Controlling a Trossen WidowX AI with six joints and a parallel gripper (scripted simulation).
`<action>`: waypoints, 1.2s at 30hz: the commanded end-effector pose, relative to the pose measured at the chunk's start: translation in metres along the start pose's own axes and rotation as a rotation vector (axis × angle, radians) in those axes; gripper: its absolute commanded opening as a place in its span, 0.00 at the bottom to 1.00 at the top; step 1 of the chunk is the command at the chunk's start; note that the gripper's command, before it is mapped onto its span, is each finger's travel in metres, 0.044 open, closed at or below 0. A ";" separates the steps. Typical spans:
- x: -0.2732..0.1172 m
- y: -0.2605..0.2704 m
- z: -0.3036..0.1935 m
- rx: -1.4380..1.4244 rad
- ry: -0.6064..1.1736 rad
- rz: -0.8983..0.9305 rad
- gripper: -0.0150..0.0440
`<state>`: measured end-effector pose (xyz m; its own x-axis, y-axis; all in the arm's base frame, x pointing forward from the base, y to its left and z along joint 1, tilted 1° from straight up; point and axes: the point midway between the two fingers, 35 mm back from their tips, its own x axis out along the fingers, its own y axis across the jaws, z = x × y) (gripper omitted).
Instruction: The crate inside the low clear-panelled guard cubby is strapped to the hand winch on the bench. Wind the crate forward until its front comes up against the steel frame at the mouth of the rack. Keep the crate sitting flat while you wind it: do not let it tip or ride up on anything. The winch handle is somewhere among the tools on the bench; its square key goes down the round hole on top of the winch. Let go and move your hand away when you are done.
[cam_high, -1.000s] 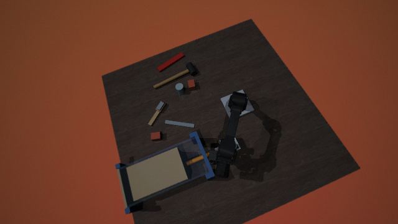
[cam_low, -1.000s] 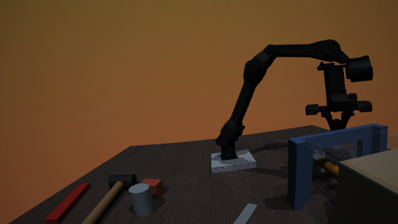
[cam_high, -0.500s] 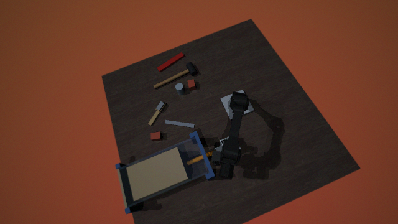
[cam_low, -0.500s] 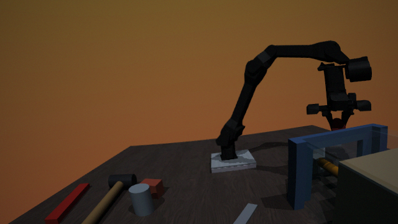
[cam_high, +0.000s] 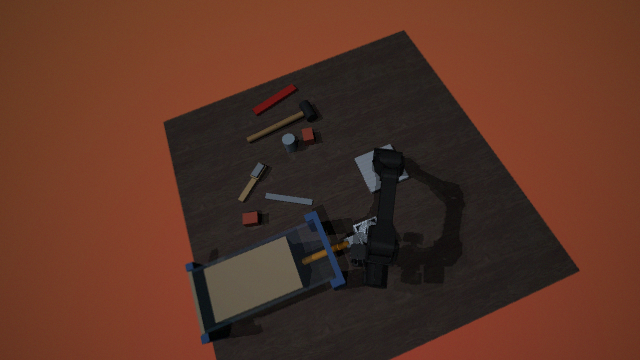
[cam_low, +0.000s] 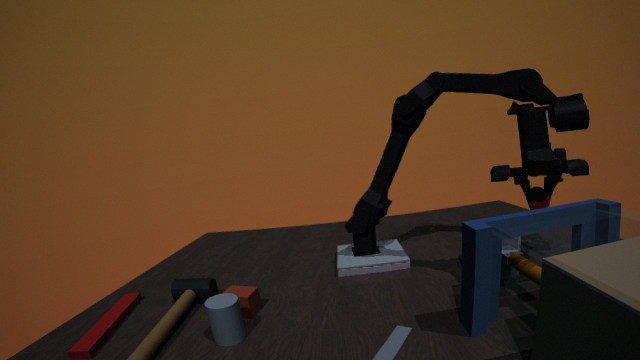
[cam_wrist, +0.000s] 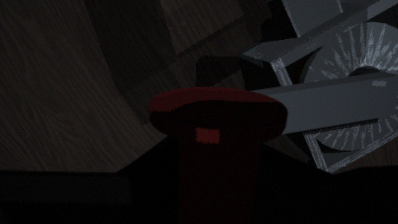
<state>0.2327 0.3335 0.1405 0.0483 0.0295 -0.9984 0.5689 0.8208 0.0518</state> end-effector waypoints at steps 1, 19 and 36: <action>0.003 -0.007 -0.020 -0.018 0.033 -0.021 0.25; 0.002 -0.021 -0.044 -0.018 0.035 -0.023 0.25; 0.001 -0.040 -0.061 -0.018 0.037 -0.024 0.25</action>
<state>0.1738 0.3390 0.1404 0.0374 0.0481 -0.9981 0.5596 0.8265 0.0608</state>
